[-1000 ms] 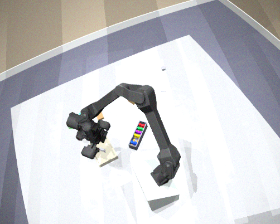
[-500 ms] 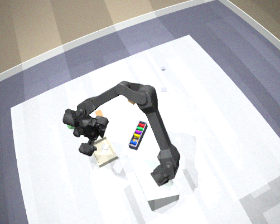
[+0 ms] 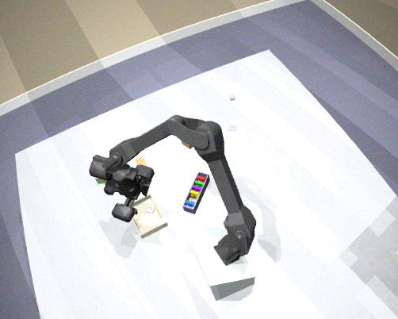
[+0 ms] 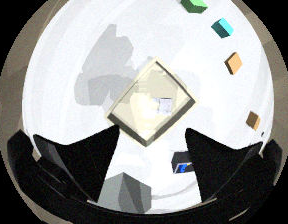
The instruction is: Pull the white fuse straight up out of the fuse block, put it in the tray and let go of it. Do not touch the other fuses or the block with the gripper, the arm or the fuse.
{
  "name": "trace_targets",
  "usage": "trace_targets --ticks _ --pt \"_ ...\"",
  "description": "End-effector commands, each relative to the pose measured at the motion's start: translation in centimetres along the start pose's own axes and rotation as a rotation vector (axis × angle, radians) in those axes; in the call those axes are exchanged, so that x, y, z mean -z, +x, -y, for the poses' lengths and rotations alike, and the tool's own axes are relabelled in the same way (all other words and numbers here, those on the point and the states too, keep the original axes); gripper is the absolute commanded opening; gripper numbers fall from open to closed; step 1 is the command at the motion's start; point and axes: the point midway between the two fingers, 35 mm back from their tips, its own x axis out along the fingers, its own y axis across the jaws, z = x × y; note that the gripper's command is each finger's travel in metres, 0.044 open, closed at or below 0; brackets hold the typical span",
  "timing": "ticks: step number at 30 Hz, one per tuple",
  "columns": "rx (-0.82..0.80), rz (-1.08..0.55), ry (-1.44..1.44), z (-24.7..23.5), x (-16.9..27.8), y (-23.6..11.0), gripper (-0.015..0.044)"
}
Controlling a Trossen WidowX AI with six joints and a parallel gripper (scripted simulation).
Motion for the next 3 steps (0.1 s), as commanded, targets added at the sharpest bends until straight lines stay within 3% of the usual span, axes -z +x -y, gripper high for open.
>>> trace_targets --ticks 1,3 --pt "0.000 0.000 0.000 0.00 0.00 0.01 0.0330" --pt "0.000 0.000 0.000 0.00 0.00 0.01 0.0330"
